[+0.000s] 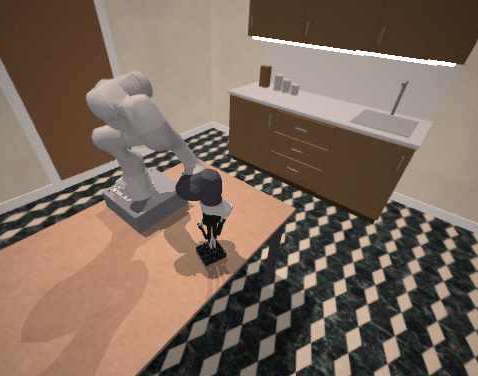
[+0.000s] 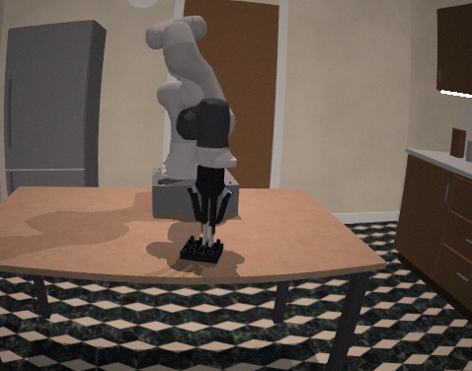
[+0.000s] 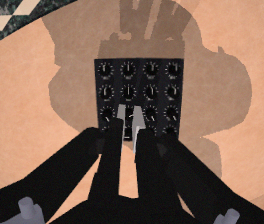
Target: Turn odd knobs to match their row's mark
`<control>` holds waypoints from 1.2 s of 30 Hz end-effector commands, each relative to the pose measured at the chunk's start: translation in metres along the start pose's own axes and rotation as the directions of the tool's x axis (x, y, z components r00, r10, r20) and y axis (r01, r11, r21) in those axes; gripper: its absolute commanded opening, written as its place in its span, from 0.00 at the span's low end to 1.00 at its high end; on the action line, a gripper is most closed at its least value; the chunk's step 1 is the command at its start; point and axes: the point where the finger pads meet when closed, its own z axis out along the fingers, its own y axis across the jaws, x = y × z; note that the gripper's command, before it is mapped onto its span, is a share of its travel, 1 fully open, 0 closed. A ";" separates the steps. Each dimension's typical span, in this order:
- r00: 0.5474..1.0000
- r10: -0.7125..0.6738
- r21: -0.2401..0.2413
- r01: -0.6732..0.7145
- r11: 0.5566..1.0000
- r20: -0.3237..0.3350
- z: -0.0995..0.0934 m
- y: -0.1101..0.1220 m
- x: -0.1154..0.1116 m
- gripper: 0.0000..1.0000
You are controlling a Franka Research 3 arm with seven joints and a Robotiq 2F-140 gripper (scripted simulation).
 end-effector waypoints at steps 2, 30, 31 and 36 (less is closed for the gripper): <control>0.991 0.132 0.004 -0.132 0.991 -0.005 0.000 0.000 0.001 0.05; 0.824 0.567 0.005 -0.567 0.824 -0.002 0.000 0.000 0.001 0.05; 0.814 0.581 0.006 -0.581 0.814 -0.002 0.000 0.000 0.001 0.05; 0.761 0.648 0.006 -0.648 0.761 -0.002 0.000 0.000 0.001 0.05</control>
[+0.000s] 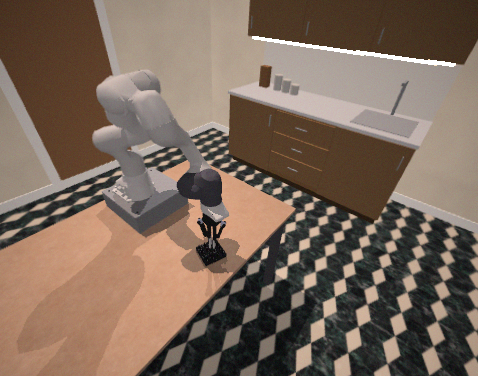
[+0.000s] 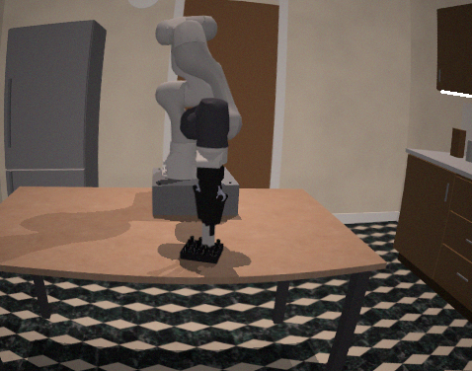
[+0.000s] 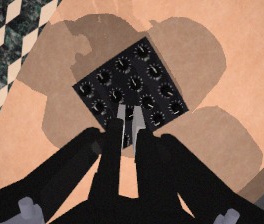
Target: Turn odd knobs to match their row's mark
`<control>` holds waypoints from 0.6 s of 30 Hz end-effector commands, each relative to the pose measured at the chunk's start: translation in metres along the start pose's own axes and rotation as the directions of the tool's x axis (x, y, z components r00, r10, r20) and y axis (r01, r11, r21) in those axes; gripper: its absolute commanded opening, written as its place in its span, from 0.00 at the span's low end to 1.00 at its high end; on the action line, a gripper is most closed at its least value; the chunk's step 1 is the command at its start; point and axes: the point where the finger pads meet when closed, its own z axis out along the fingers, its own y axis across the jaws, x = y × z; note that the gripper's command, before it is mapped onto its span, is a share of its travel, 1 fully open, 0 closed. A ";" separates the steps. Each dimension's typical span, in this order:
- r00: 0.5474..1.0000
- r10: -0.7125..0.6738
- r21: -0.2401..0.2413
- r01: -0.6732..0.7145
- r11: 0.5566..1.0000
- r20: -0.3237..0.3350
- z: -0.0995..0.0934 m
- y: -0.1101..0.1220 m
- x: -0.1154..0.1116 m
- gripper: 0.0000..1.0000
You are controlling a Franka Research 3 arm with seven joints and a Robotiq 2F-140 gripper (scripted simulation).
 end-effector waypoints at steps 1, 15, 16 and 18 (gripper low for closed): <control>0.988 0.155 0.004 -0.155 0.988 -0.009 0.000 0.000 0.001 0.05; 0.925 0.379 0.006 -0.379 0.925 -0.008 0.000 0.000 0.001 0.05; 0.919 0.395 0.006 -0.395 0.919 -0.008 0.000 0.000 0.001 0.05; 0.904 0.427 0.006 -0.427 0.904 -0.008 0.000 0.000 0.001 0.05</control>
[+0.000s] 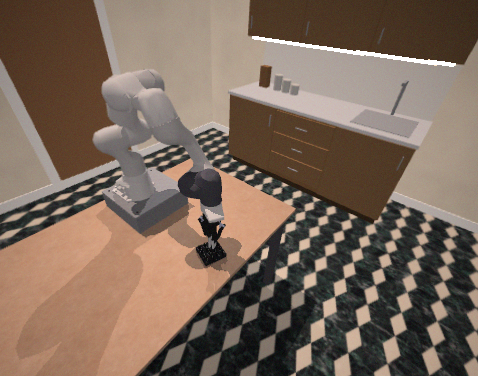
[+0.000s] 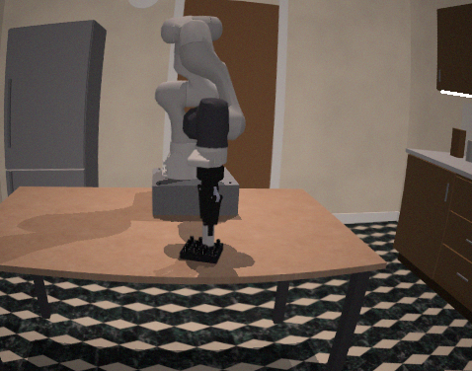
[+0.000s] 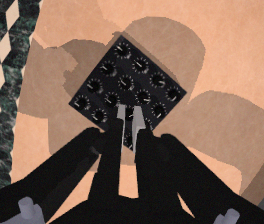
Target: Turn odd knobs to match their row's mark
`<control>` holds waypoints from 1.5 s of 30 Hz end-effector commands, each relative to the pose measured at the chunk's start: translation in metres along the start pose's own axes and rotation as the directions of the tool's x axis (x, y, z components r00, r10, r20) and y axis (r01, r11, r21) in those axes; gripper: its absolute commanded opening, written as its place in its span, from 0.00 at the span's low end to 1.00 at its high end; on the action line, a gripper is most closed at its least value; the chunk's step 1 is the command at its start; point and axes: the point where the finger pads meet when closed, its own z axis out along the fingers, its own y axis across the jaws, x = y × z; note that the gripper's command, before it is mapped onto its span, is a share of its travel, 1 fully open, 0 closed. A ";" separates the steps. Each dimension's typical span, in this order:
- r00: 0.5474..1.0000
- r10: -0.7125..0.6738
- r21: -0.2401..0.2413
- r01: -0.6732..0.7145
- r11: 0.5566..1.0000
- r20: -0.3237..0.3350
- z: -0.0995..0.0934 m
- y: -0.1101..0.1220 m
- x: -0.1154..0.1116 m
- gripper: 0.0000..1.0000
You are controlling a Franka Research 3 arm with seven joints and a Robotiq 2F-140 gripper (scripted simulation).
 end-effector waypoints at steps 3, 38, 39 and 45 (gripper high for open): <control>0.988 0.155 0.004 -0.155 0.988 -0.008 0.000 0.000 0.000 0.05; 0.838 0.546 0.007 -0.546 0.838 -0.006 0.000 0.000 0.000 0.05; 0.836 0.548 0.007 -0.548 0.836 -0.006 0.000 0.000 0.000 0.05; 0.832 0.555 0.007 -0.555 0.832 -0.006 0.000 0.000 0.000 0.05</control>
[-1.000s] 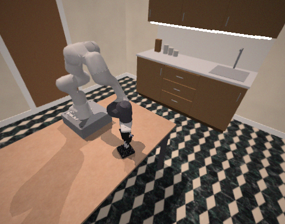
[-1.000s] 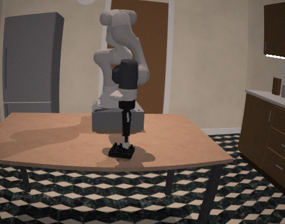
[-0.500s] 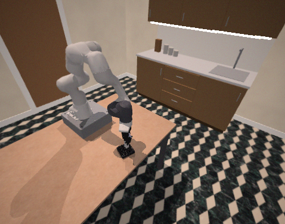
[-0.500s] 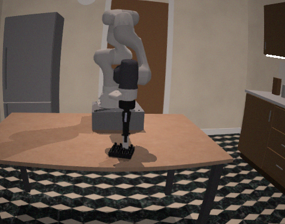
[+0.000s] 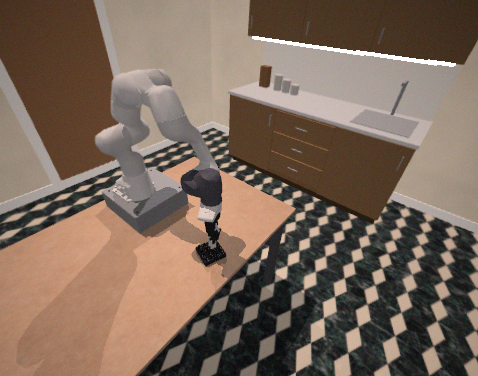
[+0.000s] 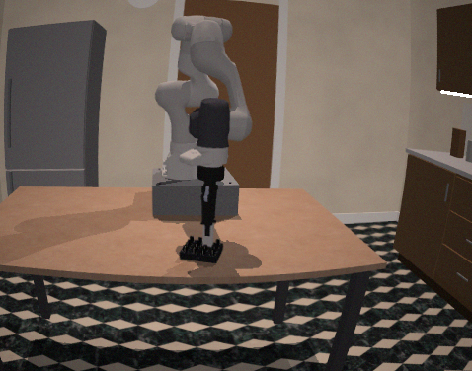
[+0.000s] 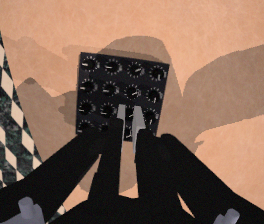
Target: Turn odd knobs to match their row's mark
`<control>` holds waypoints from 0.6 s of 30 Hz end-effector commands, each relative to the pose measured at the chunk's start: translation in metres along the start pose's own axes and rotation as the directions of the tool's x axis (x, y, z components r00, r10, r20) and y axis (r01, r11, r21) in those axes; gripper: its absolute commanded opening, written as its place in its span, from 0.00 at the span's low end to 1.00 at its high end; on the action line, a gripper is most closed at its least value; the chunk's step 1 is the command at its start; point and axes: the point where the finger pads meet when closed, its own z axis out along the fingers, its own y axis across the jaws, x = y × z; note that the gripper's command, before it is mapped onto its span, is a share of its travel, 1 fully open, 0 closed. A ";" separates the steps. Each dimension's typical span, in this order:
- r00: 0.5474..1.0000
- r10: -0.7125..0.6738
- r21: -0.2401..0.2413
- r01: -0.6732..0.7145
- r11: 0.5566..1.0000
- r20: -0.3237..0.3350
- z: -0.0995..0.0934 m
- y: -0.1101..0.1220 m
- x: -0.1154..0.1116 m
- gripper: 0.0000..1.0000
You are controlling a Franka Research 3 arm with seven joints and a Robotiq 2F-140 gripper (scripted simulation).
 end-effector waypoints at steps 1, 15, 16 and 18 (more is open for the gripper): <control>0.999 0.035 0.001 -0.035 0.999 0.001 0.000 0.000 0.000 0.05; 0.999 0.035 0.001 -0.035 0.999 0.001 0.000 0.000 0.000 0.05; 0.999 0.035 0.001 -0.035 0.999 0.001 0.000 0.000 0.000 0.12; 0.999 0.035 0.001 -0.035 0.999 0.001 0.000 0.000 0.000 0.12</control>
